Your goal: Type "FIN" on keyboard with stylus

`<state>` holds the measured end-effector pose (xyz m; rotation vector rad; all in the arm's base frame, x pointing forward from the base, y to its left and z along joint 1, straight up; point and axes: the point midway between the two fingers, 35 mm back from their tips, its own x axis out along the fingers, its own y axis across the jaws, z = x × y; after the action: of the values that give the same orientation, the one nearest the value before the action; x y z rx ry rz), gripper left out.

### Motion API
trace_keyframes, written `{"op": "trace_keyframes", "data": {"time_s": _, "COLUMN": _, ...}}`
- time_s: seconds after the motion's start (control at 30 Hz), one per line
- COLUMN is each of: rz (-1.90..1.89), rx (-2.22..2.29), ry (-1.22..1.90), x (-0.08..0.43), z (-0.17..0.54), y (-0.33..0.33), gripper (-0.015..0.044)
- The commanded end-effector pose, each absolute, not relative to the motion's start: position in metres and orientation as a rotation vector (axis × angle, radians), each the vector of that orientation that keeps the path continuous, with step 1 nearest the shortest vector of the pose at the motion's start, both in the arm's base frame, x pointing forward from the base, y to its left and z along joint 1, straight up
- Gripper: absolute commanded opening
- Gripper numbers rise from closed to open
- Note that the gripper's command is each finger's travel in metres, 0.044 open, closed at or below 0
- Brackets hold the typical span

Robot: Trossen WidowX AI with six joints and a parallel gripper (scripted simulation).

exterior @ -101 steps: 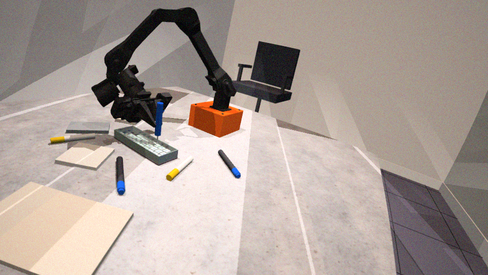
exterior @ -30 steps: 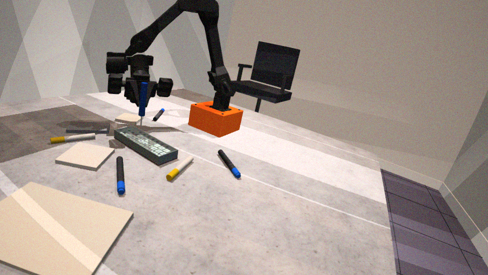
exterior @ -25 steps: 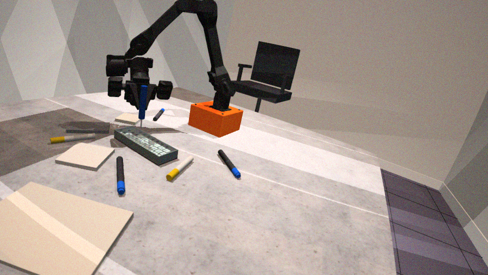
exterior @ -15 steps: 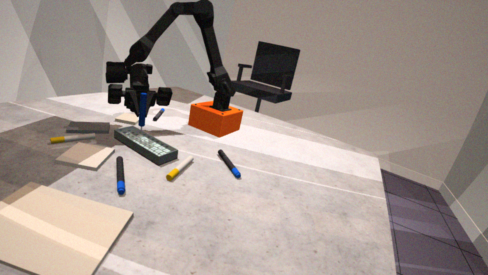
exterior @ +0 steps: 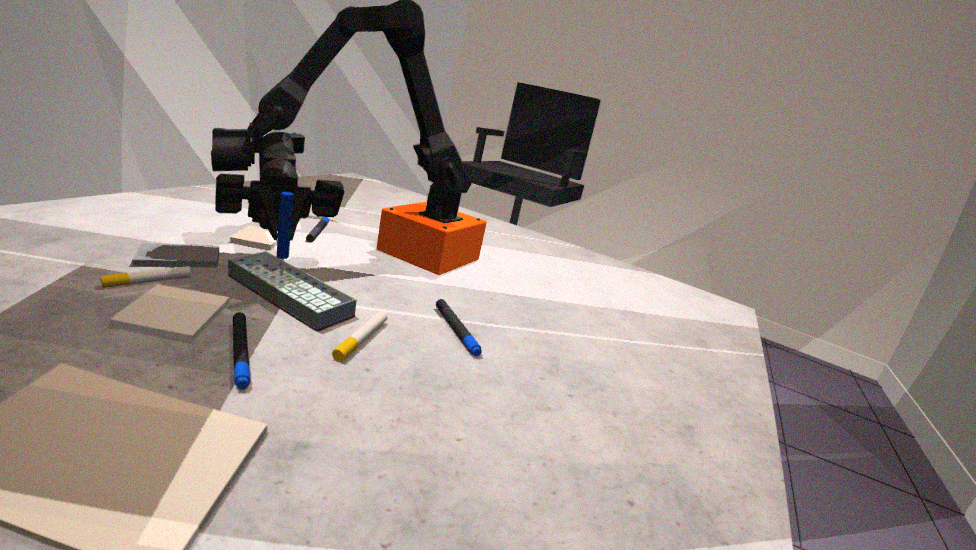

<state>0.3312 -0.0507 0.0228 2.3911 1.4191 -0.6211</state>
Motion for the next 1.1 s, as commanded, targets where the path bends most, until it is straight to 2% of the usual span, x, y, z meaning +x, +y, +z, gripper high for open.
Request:
{"op": "trace_keyframes", "data": {"time_s": 0.0, "rz": -0.622, "rx": 2.398, "ry": 1.421, "x": 0.331, "z": 0.021, "y": -0.050, "gripper": 0.0081}}
{"op": "trace_keyframes", "data": {"time_s": 1.07, "rz": -0.622, "rx": 2.398, "ry": 1.422, "x": 0.331, "z": 0.009, "y": -0.050, "gripper": 0.0081}}
